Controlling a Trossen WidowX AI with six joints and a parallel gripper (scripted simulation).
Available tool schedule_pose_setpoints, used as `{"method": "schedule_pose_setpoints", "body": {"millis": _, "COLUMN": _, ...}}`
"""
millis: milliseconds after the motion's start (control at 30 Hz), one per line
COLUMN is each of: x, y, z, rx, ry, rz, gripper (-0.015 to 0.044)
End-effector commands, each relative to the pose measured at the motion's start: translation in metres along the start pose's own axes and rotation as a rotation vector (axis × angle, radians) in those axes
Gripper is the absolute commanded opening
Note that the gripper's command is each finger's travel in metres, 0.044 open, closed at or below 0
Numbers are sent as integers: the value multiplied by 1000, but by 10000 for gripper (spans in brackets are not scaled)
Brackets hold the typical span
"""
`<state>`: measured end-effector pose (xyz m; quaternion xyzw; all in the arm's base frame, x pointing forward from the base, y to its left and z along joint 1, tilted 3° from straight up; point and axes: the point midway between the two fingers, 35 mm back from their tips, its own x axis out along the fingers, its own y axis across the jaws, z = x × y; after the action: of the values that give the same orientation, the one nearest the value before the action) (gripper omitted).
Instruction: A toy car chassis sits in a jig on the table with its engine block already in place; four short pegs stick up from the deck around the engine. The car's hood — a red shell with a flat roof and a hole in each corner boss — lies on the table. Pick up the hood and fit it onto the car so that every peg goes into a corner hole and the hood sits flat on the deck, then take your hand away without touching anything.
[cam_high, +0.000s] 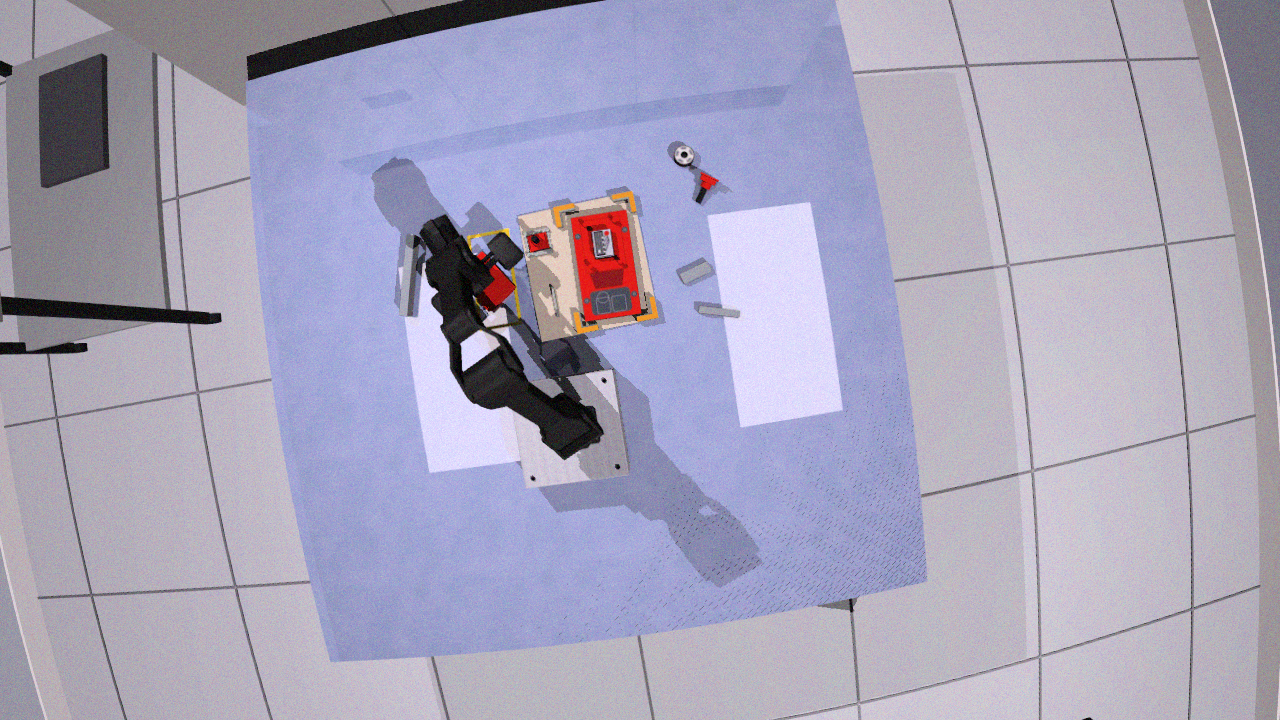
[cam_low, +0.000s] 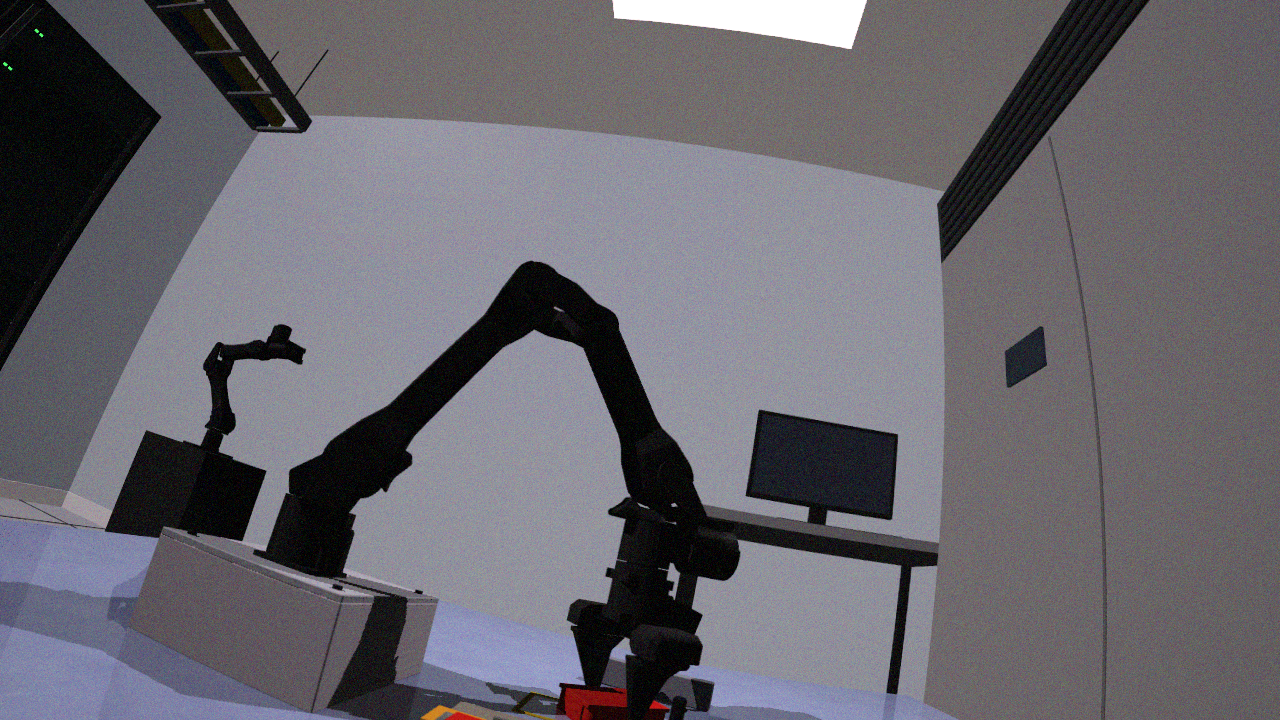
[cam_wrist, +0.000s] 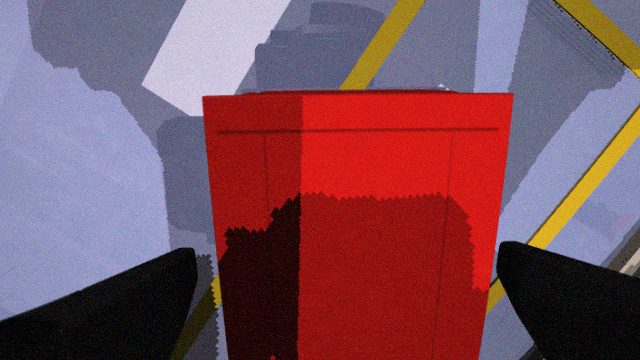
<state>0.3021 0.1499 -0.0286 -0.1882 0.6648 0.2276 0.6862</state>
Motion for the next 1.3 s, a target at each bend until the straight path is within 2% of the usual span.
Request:
{"method": "schedule_pose_setpoints", "body": {"millis": 0, "x": 2, "y": -1, "z": 0, "rx": -2, "ry": 1, "rz": -6, "gripper": 440}}
{"method": "schedule_pose_setpoints", "body": {"millis": 133, "x": 4, "y": -1, "z": 0, "rx": -2, "ry": 1, "rz": -6, "gripper": 440}}
{"method": "schedule_pose_setpoints", "body": {"millis": 233, "x": 2, "y": 0, "z": 0, "rx": 0, "ry": 0, "rz": 0, "gripper": 361}}
{"method": "schedule_pose_setpoints", "body": {"millis": 567, "x": 2, "y": 0, "z": 0, "rx": 0, "ry": 0, "rz": 0, "gripper": 295}}
{"method": "schedule_pose_setpoints", "body": {"millis": 933, "x": -9, "y": 0, "z": 0, "rx": 0, "ry": -1, "rz": 1, "gripper": 6}}
{"method": "schedule_pose_setpoints", "body": {"millis": 1267, "x": -37, "y": 0, "z": 0, "rx": 0, "ry": -1, "rz": 0, "gripper": 0}}
